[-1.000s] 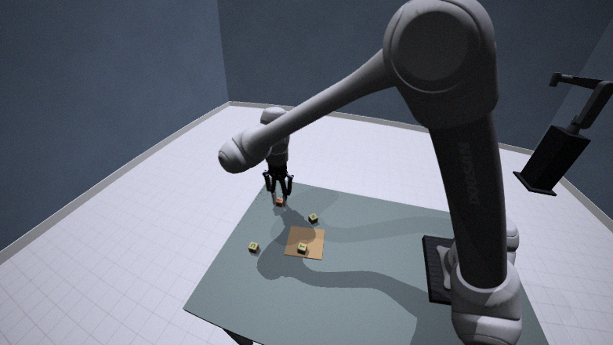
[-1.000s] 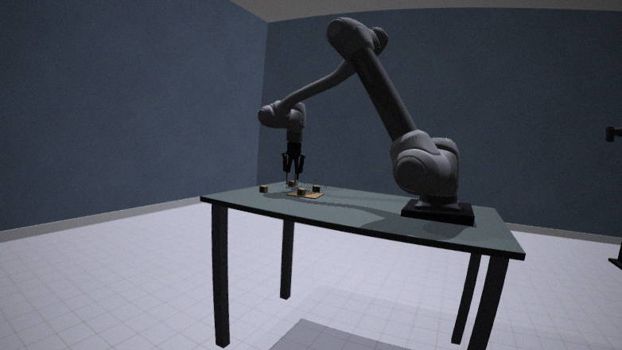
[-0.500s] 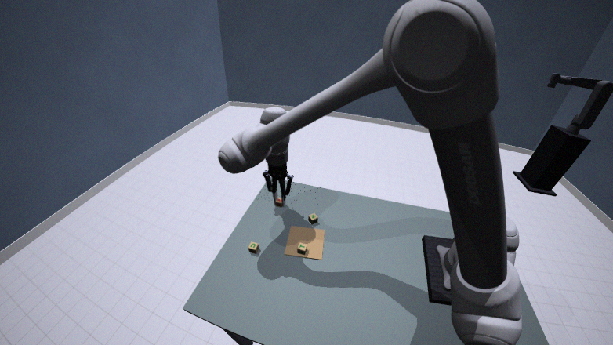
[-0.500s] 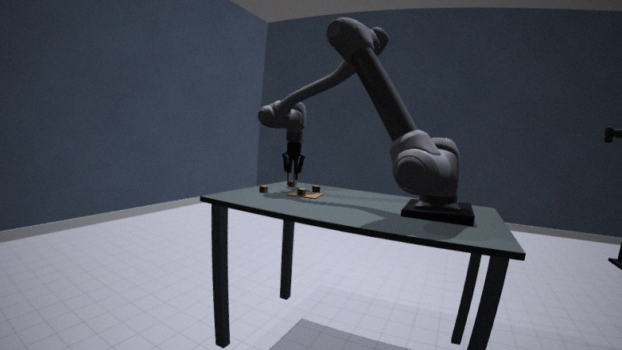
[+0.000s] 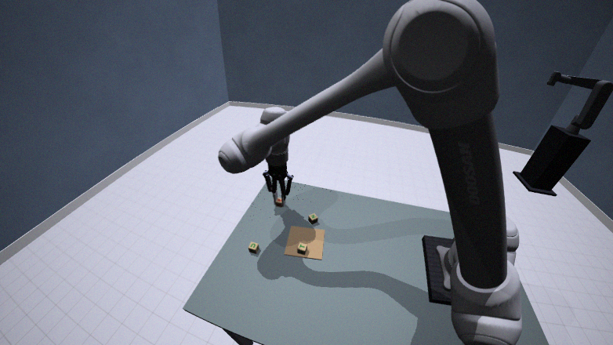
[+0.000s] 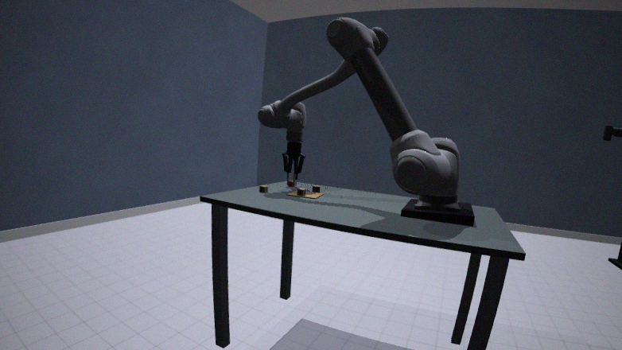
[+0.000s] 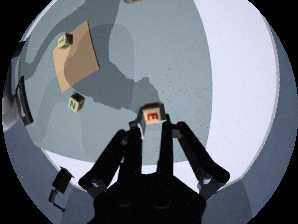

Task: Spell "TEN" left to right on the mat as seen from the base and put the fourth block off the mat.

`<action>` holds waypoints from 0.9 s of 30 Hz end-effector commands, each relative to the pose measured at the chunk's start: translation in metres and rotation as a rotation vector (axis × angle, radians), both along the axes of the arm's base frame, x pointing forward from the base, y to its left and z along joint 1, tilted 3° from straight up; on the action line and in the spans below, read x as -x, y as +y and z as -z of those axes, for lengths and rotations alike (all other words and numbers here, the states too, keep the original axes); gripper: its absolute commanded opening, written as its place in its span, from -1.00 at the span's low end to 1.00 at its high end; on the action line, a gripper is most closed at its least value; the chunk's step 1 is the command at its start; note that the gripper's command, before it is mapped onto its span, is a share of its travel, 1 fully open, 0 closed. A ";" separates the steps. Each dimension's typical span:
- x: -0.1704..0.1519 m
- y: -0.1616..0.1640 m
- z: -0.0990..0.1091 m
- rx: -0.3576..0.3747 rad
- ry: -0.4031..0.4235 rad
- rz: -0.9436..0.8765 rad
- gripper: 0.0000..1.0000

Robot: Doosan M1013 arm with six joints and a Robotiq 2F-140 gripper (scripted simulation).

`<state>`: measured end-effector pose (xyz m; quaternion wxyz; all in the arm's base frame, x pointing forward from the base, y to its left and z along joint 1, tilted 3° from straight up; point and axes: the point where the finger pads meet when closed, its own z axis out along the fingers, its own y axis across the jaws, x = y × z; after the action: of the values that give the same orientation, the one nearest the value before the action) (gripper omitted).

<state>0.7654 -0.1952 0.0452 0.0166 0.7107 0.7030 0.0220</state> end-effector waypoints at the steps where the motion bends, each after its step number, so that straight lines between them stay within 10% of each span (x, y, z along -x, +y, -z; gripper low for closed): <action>1: 0.002 0.001 0.005 -0.003 0.001 -0.003 -0.68; 13: 0.002 0.001 0.000 -0.003 0.001 -0.003 -0.68; 27: 0.006 0.001 -0.078 -0.003 0.001 -0.003 -0.68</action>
<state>0.7592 -0.1927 0.1051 0.0152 0.7099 0.7038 0.0221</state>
